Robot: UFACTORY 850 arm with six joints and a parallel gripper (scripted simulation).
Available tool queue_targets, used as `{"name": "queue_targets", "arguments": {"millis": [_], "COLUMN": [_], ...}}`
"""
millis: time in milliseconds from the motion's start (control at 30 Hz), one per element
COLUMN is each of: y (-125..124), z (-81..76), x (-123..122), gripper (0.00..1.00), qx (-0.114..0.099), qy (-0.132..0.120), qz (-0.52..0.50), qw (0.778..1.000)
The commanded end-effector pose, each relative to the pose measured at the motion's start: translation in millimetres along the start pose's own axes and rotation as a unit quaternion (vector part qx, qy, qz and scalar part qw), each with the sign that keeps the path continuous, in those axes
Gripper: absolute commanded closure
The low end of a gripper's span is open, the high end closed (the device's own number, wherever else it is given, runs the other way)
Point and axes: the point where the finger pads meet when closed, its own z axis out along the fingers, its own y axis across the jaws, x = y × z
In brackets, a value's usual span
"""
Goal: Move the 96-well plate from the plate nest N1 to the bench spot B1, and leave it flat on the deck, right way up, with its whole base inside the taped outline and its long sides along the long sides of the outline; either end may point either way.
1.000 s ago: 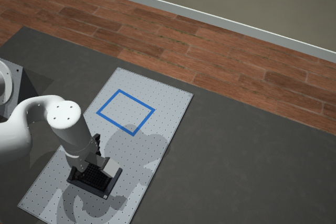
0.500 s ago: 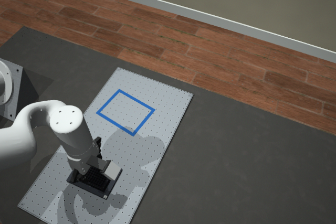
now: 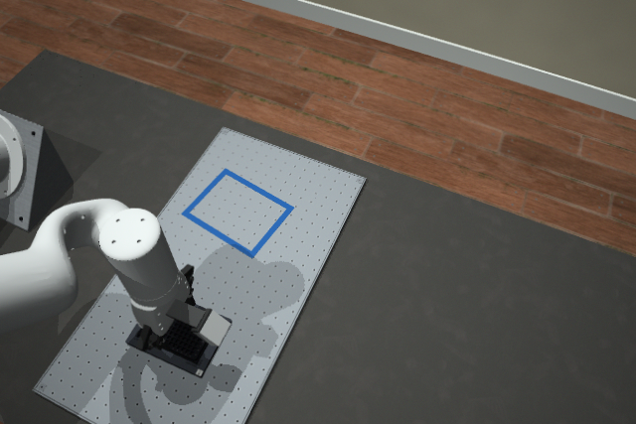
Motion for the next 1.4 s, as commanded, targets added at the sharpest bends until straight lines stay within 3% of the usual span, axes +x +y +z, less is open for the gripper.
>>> {"name": "queue_targets", "arguments": {"millis": [0,433,1367], "y": [0,0,0], "z": [4.2,4.1,20.2], "x": [1,1,1], "gripper": [0.00,0.00,0.00], "qx": [0.000,0.000,0.000], "qy": [0.001,0.001,0.001], "qz": [0.000,0.000,0.000], "qw": [1.000,1.000,1.000]}}
